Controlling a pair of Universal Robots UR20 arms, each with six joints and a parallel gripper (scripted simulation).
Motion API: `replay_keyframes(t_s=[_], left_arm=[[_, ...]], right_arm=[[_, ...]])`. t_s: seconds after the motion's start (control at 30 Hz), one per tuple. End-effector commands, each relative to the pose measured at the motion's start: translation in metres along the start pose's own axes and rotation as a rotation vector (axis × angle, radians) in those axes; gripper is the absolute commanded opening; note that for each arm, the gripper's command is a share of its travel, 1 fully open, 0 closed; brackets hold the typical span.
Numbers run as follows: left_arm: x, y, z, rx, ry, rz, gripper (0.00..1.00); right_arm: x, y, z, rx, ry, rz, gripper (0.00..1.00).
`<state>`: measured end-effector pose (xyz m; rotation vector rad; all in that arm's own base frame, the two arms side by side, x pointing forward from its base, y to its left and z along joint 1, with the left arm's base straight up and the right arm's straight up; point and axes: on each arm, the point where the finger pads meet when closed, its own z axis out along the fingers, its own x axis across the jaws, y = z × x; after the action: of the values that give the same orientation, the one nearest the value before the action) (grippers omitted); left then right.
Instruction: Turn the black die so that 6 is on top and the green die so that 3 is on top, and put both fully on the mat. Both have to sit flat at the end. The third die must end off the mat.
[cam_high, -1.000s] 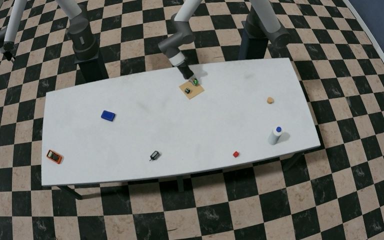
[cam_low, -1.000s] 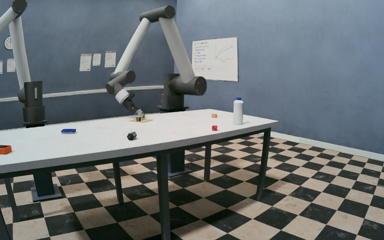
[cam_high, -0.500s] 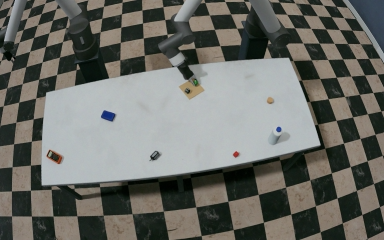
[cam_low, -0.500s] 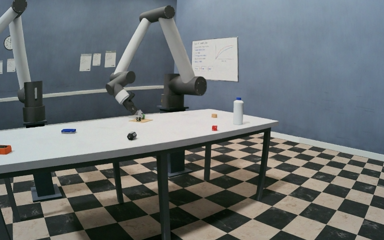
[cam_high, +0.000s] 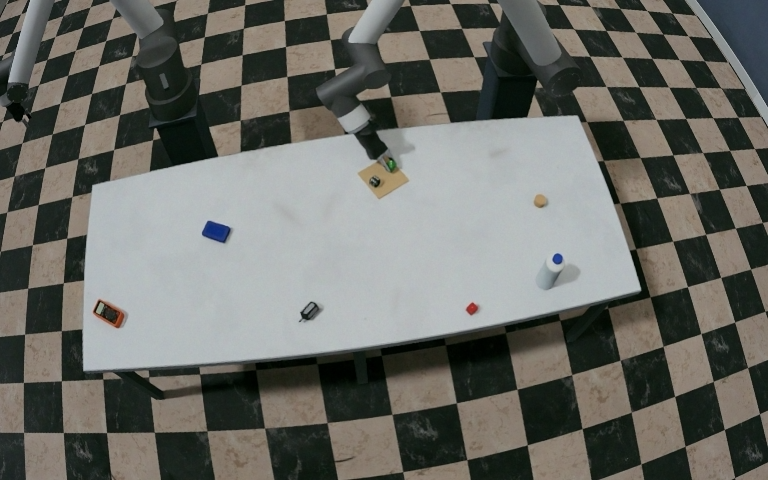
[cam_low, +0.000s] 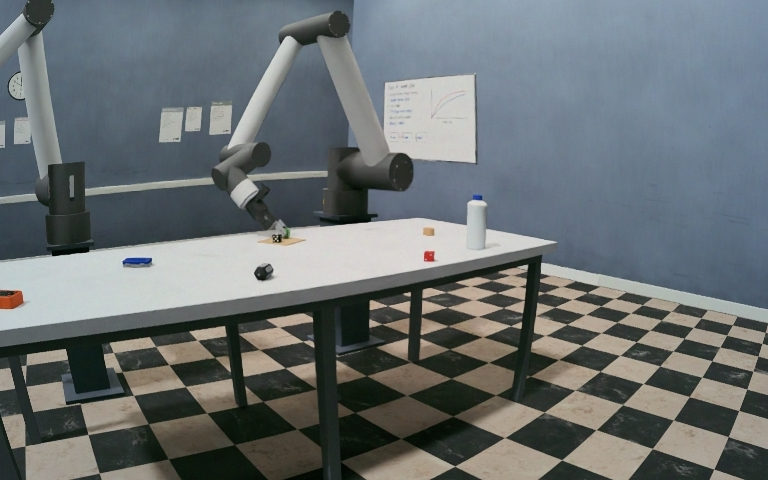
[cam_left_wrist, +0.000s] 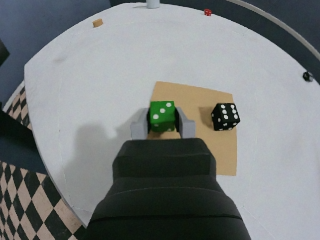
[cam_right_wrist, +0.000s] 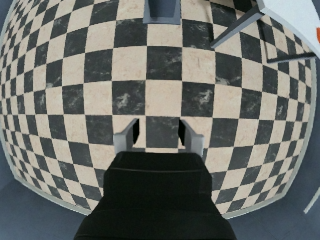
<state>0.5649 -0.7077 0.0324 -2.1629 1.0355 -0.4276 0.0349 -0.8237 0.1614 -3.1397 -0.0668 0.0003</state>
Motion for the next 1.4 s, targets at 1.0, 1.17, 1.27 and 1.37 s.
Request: replay_keyframes(t_s=[1.0,1.17,1.27,1.37], left_arm=[[0.0005,0.003,0.0028,0.0,0.001,-0.001,0.57],[0.0005,0.003,0.0028,0.0,0.001,-0.001,0.57],[0.0005,0.003,0.0028,0.0,0.001,-0.001,0.57],[0.0005,0.003,0.0028,0.0,0.001,-0.001,0.57]], right_arm=[[0.0001,0.0005,-0.0006,-0.001,0.0,0.0,1.0],[0.0001,0.0005,-0.0006,-0.001,0.0,0.0,1.0],[0.0001,0.0005,-0.0006,-0.001,0.0,0.0,1.0],[0.0001,0.0005,-0.0006,-0.001,0.0,0.0,1.0]])
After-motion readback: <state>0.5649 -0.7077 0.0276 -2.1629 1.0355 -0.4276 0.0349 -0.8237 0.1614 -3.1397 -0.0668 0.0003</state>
